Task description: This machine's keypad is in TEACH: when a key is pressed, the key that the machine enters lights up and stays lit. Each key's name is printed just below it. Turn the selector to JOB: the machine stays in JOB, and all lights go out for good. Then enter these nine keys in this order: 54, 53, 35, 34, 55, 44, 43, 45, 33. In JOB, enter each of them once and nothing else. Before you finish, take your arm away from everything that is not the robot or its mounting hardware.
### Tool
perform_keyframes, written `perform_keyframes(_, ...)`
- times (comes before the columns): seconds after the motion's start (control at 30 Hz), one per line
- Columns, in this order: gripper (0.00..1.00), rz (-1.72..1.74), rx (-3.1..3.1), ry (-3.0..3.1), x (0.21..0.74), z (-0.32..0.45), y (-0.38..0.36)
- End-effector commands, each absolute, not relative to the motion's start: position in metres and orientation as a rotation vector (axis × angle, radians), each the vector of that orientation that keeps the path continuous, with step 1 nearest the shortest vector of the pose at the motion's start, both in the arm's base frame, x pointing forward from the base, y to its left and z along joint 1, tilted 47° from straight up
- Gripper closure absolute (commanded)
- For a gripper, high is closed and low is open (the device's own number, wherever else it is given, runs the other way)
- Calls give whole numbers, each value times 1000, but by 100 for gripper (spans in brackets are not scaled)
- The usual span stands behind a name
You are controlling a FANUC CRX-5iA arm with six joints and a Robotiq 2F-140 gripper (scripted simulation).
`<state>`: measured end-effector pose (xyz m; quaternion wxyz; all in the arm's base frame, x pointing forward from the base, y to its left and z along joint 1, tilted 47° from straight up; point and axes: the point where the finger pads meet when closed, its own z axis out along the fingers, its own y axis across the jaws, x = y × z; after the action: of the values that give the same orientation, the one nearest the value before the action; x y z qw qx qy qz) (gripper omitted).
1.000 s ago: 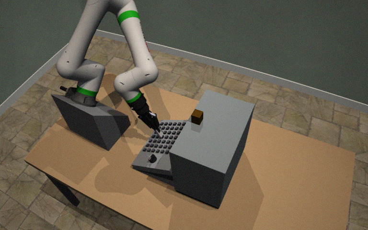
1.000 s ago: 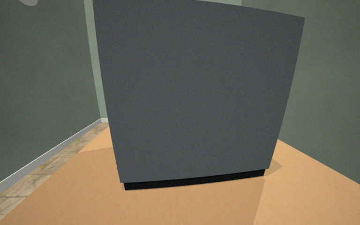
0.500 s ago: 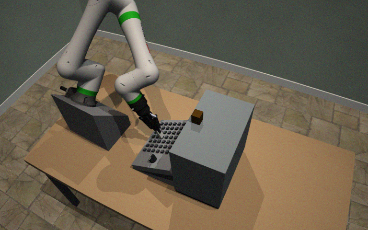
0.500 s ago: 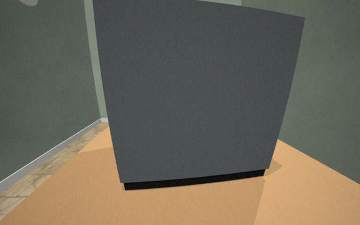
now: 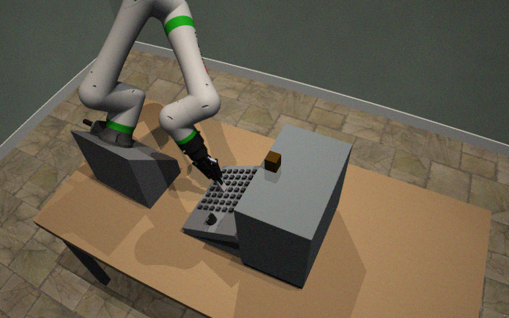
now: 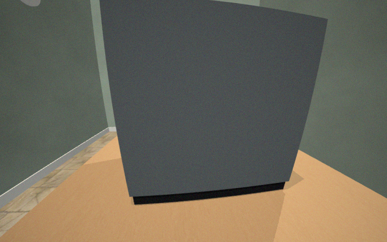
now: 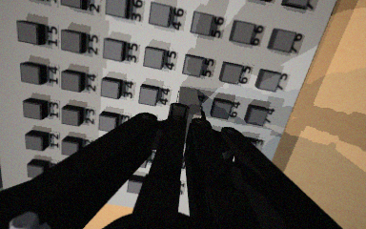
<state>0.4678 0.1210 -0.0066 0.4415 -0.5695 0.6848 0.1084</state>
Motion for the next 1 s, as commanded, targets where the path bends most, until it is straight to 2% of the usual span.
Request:
perform_keyframes(0.0, 100, 269, -1413, 1700, 468, -7, 121)
perform_keyframes(0.97, 100, 269, -1413, 1700, 466, -4, 118)
